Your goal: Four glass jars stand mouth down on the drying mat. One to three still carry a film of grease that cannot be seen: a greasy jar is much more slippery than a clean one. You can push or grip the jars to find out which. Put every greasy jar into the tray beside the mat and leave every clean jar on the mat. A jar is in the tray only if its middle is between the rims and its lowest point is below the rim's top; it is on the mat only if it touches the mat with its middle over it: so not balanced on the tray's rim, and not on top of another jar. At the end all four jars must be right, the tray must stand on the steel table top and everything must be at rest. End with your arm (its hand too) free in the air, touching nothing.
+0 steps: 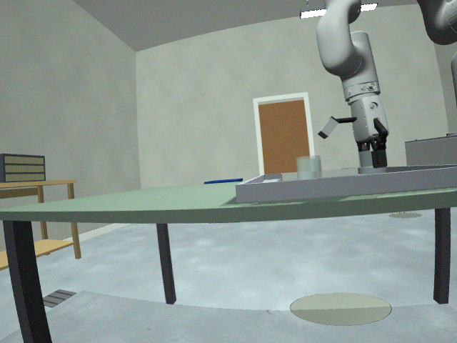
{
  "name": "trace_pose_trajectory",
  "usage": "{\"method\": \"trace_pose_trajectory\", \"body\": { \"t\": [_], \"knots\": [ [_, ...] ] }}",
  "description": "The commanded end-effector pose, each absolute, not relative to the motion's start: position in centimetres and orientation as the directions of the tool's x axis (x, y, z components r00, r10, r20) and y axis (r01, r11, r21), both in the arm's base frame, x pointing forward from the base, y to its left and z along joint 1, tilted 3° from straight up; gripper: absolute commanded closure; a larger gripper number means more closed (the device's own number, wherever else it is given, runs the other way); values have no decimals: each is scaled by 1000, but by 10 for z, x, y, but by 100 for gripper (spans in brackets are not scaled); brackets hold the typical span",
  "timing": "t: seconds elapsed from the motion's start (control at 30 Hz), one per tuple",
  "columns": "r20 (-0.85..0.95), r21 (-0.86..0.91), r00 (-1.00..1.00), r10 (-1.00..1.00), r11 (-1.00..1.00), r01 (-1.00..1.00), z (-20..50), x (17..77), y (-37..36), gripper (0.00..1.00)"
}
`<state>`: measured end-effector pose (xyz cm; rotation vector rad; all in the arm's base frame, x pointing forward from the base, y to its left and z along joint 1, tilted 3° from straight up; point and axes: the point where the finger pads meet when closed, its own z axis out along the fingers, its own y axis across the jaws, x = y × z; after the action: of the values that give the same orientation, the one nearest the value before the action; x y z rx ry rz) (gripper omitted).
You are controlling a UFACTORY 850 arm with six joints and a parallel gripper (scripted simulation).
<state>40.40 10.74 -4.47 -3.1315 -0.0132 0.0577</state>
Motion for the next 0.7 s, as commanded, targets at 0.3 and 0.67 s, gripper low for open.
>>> {"method": "trace_pose_trajectory", "body": {
  "t": [0.3,0.67],
  "knots": [
    [21,-51,1000,7,-999,8,-45,404,107,28],
    [21,-51,1000,7,-999,8,-45,404,107,28]
  ]
}}
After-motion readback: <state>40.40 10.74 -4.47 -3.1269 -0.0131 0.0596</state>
